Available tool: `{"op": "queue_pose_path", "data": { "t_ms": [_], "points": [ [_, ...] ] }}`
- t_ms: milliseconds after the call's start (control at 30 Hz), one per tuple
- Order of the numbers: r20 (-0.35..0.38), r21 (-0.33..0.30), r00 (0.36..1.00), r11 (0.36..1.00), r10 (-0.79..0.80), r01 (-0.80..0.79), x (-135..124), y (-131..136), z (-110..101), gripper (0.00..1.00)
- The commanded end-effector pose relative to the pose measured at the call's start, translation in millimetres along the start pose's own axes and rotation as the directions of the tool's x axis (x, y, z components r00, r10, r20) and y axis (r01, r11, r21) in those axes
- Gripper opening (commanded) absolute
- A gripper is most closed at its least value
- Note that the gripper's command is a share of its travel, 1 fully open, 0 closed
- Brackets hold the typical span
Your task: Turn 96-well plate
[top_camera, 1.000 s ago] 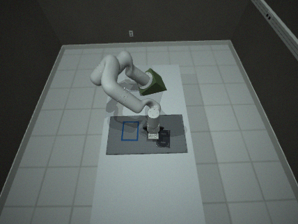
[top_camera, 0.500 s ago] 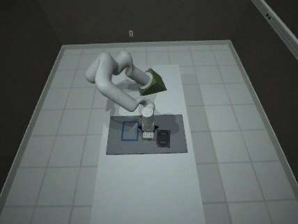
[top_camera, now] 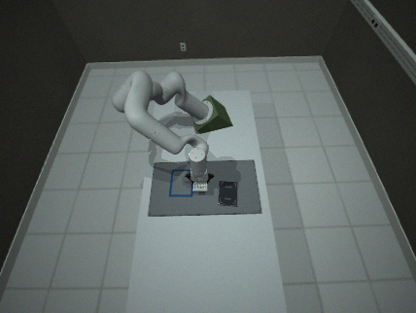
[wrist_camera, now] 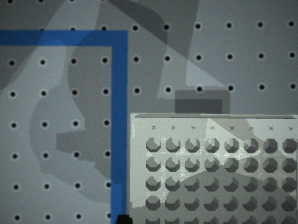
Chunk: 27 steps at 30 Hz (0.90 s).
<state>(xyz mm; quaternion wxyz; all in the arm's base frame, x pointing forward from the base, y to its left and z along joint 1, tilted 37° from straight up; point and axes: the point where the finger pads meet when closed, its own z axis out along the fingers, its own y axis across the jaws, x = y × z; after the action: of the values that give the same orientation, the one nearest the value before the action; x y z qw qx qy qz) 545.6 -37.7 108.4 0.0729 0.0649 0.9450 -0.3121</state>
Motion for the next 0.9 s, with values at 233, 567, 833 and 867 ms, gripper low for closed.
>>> {"op": "queue_pose_path", "data": {
  "t_ms": [233,567,833,867],
  "points": [
    [0.002,-0.001,1.0,1.0,0.001,-0.001,8,-36,1,0.0],
    [0.002,-0.001,1.0,1.0,0.001,-0.001,14,-62,2,0.0],
    [0.002,-0.001,1.0,1.0,0.001,-0.001,20,-87,3,0.0],
    [0.002,-0.001,1.0,1.0,0.001,-0.001,20,-87,3,0.0]
  ]
}}
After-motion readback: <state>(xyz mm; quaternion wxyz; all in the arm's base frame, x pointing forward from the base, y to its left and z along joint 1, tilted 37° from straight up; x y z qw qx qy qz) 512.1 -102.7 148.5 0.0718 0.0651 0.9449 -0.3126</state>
